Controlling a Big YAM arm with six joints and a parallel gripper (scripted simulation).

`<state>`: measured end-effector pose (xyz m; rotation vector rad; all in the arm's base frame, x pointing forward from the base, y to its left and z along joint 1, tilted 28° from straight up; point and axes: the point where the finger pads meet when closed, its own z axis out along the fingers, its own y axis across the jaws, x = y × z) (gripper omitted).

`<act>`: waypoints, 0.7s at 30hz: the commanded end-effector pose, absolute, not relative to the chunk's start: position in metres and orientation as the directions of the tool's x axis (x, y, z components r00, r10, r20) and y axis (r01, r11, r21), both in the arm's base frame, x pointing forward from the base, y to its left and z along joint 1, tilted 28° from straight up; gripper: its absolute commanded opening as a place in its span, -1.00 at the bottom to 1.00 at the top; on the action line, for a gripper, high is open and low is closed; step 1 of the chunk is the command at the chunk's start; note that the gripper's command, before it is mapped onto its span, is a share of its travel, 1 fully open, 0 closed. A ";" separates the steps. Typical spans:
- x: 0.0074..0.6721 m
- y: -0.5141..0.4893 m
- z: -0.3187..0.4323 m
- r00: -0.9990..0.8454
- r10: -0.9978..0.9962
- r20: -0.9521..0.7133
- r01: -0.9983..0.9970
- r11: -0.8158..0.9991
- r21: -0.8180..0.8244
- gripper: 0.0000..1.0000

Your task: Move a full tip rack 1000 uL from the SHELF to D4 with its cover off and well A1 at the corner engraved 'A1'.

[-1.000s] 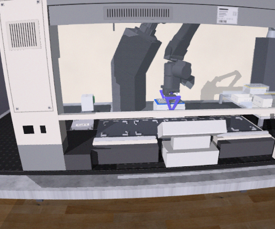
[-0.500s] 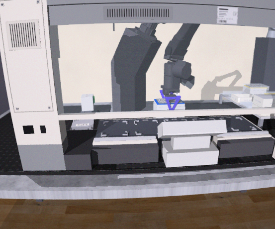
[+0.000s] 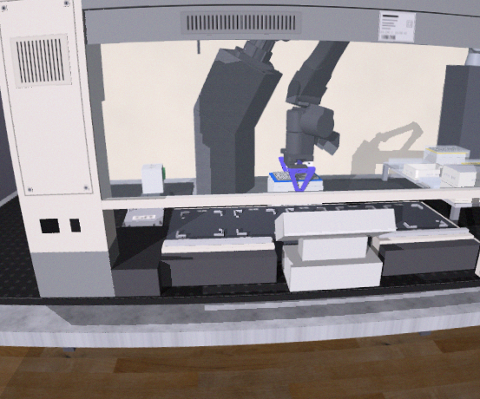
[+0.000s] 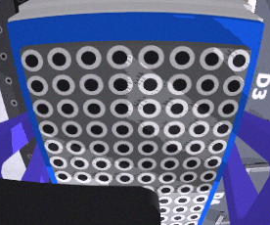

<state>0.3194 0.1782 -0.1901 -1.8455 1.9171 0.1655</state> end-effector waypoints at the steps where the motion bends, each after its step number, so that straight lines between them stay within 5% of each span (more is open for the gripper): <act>1: 0.316 0.175 -0.188 0.015 -0.911 -0.412 -0.968 0.090 -0.233 -1.00; 21: 0.327 0.175 -0.189 0.015 -0.908 -0.419 -0.962 0.101 -0.252 -1.00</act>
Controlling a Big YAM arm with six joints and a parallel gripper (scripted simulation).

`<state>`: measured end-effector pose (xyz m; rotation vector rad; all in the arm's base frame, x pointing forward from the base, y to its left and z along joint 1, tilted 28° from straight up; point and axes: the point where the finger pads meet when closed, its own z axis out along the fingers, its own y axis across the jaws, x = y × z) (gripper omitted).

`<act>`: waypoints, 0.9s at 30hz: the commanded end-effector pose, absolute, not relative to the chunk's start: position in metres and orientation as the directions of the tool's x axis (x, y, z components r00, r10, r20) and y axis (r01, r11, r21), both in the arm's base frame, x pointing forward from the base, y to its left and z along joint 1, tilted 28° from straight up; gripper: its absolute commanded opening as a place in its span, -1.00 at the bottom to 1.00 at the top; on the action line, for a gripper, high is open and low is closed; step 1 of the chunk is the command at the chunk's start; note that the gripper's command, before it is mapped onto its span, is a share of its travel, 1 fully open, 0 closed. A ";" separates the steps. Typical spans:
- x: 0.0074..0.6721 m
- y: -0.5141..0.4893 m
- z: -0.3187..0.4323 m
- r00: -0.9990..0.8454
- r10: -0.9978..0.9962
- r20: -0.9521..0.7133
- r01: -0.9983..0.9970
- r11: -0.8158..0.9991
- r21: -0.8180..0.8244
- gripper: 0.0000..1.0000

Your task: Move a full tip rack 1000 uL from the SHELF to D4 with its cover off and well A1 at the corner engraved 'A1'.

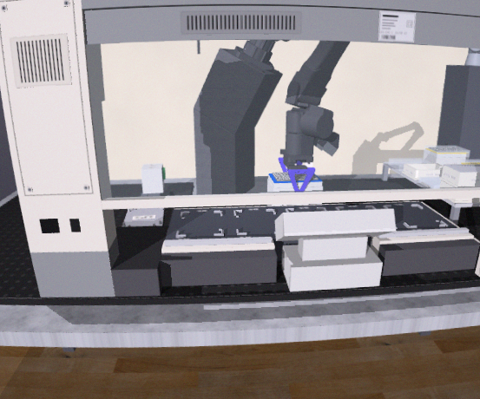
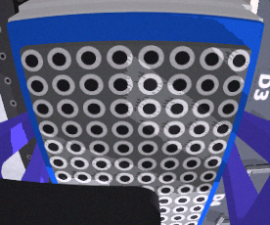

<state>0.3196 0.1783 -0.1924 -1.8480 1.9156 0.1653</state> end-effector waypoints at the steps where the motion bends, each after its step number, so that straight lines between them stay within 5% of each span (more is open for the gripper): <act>1: 0.323 0.174 -0.191 0.011 -0.909 -0.416 -0.965 0.100 -0.243 -1.00; 27: 0.323 0.186 -0.197 0.024 -0.908 -0.418 -0.966 0.087 -0.244 -1.00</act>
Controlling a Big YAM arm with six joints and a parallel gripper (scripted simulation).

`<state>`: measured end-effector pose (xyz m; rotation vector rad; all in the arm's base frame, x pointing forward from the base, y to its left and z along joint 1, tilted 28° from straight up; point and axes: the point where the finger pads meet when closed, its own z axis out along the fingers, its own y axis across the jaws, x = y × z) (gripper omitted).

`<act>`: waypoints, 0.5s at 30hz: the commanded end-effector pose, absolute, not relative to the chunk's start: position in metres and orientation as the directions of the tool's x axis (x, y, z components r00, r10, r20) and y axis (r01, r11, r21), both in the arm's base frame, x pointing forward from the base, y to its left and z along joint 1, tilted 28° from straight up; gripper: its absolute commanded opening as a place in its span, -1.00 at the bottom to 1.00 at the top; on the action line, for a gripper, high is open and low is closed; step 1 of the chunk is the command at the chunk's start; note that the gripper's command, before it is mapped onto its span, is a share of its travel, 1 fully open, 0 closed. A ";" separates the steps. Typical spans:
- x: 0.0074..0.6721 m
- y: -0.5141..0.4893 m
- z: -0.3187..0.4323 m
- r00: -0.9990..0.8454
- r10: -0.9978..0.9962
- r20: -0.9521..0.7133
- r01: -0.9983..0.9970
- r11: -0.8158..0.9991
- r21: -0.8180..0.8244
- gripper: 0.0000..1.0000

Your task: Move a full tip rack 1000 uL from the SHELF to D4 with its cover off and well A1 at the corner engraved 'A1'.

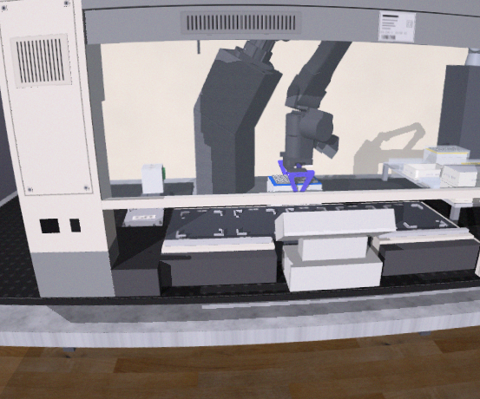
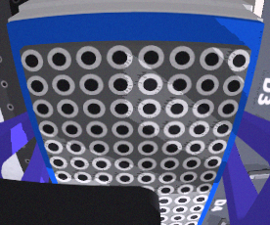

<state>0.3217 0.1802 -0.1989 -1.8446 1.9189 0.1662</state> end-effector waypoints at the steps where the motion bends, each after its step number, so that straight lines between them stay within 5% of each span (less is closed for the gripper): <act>1: 0.321 0.186 -0.199 0.022 -0.909 -0.416 -0.967 0.087 -0.239 -1.00; 8: 0.318 0.180 -0.197 0.014 -0.911 -0.411 -0.969 0.089 -0.232 -1.00; 9: 0.318 0.180 -0.197 0.014 -0.911 -0.411 -0.969 0.089 -0.232 1.00; 15: 0.318 0.180 -0.197 0.014 -0.911 -0.411 -0.969 0.089 -0.232 1.00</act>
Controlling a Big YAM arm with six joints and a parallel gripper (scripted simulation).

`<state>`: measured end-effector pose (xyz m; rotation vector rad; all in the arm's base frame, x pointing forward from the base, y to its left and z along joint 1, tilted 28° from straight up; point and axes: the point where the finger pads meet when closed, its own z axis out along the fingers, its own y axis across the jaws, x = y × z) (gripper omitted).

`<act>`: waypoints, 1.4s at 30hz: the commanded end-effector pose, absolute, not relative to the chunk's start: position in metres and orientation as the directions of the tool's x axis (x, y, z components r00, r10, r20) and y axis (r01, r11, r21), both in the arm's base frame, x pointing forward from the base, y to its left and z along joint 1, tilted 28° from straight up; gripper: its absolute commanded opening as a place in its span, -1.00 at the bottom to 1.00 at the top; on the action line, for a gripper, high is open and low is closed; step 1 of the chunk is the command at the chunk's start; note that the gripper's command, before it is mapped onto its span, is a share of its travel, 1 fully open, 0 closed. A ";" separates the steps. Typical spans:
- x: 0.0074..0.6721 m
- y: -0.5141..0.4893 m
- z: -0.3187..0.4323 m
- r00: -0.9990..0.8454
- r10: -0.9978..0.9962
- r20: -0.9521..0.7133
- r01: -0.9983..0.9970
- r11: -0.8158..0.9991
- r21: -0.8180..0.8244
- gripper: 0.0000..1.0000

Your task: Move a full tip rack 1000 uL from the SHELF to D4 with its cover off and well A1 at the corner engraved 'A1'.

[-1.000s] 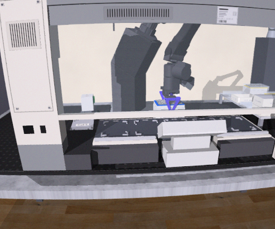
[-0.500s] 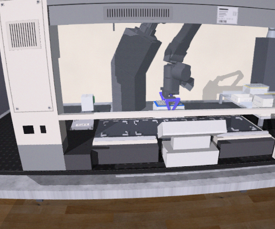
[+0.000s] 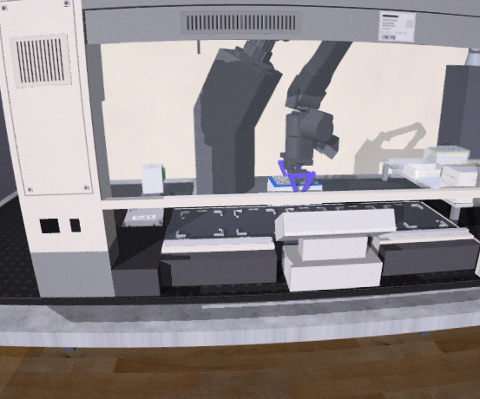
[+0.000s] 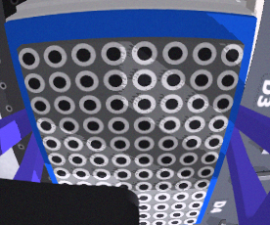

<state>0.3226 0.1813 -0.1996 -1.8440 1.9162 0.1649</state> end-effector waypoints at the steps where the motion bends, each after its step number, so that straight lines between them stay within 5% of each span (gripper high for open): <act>1: 0.318 0.180 -0.197 0.014 -0.911 -0.411 -0.969 0.089 -0.232 1.00; 42: 0.312 0.170 -0.185 0.009 -0.913 -0.407 -0.970 0.092 -0.227 1.00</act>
